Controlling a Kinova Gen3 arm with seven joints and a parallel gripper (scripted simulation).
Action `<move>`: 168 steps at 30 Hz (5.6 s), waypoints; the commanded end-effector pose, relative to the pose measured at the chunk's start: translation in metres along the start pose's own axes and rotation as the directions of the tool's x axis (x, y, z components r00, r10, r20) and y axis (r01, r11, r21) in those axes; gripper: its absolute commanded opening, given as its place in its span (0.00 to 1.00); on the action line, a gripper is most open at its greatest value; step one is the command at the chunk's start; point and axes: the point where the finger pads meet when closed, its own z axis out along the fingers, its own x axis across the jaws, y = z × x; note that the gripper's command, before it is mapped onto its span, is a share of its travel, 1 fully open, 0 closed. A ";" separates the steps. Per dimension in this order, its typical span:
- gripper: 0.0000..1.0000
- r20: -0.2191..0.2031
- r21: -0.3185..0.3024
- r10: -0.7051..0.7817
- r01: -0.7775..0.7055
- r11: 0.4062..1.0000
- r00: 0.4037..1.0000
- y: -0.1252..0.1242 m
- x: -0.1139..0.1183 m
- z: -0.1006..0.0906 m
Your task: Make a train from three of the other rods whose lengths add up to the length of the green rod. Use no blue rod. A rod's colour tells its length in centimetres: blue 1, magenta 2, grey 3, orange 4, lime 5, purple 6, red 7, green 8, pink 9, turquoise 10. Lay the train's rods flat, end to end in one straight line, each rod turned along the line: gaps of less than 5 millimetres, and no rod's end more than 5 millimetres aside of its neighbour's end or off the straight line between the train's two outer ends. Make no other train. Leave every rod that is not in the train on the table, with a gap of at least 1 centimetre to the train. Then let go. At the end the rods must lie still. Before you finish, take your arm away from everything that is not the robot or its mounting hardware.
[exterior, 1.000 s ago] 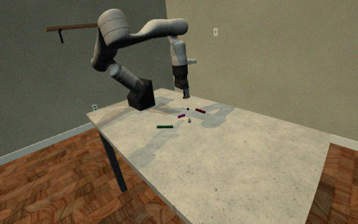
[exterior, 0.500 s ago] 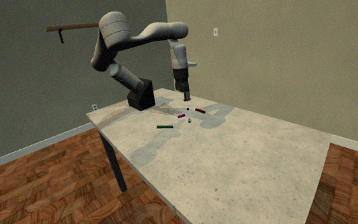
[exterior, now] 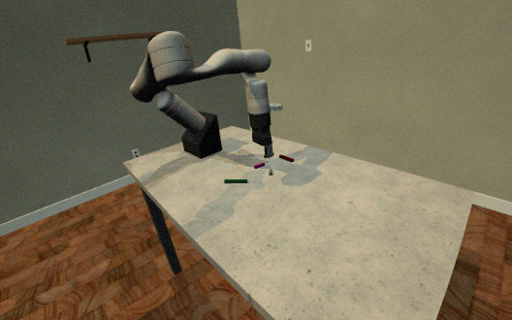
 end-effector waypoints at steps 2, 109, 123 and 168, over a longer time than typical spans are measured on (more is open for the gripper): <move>0.24 0.009 -0.004 -0.002 0.002 1.000 1.000 0.001 -0.003 0.012; 0.24 0.009 -0.004 -0.002 0.002 1.000 1.000 0.000 -0.003 0.030; 0.24 0.009 -0.004 -0.002 0.002 1.000 1.000 0.000 -0.003 0.030; 0.54 0.009 -0.004 -0.002 0.002 1.000 1.000 0.000 -0.003 0.030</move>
